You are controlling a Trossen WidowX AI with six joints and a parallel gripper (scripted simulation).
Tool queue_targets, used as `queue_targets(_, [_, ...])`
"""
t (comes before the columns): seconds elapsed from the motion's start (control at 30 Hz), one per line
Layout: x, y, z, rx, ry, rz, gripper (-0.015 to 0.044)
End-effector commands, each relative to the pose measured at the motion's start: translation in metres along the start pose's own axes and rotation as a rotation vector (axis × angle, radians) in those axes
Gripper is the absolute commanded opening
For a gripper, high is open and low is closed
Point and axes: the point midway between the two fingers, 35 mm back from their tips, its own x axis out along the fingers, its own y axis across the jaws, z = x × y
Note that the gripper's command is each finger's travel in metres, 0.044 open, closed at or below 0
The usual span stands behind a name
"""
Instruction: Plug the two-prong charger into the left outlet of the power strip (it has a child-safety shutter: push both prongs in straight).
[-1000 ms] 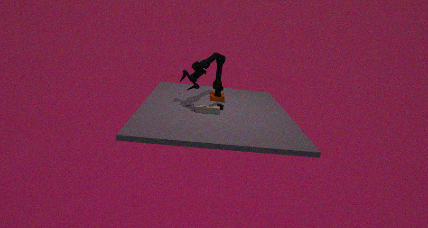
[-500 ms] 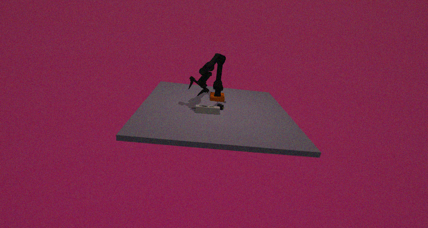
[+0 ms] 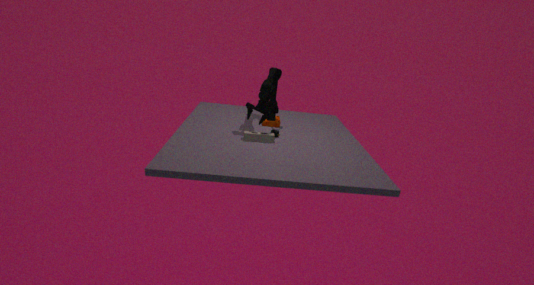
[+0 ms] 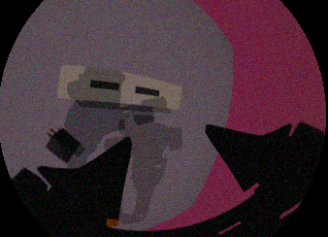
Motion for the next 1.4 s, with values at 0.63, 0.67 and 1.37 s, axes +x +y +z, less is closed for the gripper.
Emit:
queue_targets(0.63, [-0.018, 0.125, 0.002, -0.424, 0.005, 0.32, 0.044])
queue_targets(0.67, [-0.019, 0.13, 0.001, -0.442, 0.006, 0.333, 0.044])
queue_targets(1.37, [-0.016, 0.167, -0.009, -0.559, 0.019, 0.417, 0.044])
